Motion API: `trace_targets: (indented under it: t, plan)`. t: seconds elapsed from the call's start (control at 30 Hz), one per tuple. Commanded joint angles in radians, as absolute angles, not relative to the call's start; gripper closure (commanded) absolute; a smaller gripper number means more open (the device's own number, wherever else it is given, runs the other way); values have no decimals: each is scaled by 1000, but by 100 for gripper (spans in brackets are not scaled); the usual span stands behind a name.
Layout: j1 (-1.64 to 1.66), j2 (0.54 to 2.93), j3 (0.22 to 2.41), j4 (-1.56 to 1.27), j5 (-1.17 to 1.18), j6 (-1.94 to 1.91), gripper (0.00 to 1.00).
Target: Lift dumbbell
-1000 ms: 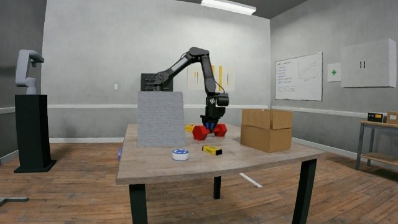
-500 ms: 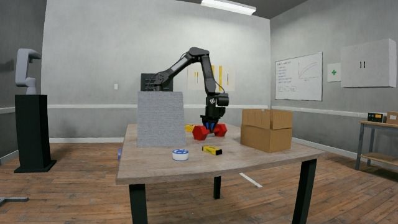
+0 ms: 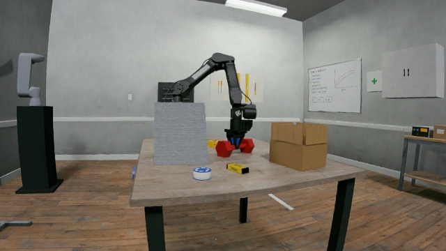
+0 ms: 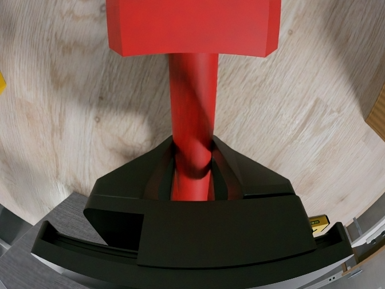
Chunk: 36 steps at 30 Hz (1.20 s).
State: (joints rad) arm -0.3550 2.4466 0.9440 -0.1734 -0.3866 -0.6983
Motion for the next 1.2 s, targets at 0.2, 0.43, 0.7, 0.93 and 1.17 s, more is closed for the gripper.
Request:
trace_targets:
  t: [0.2,0.43,0.7,0.93,1.17]
  plan:
    - [-377,2406,959,-195,-410,-709,100]
    - [-385,2384,939,-218,-409,-719,100]
    - [-398,2353,944,-250,-407,-732,100]
    - [-417,2305,944,-306,-404,-753,100]
    - [-434,2264,967,-354,-397,-771,100]
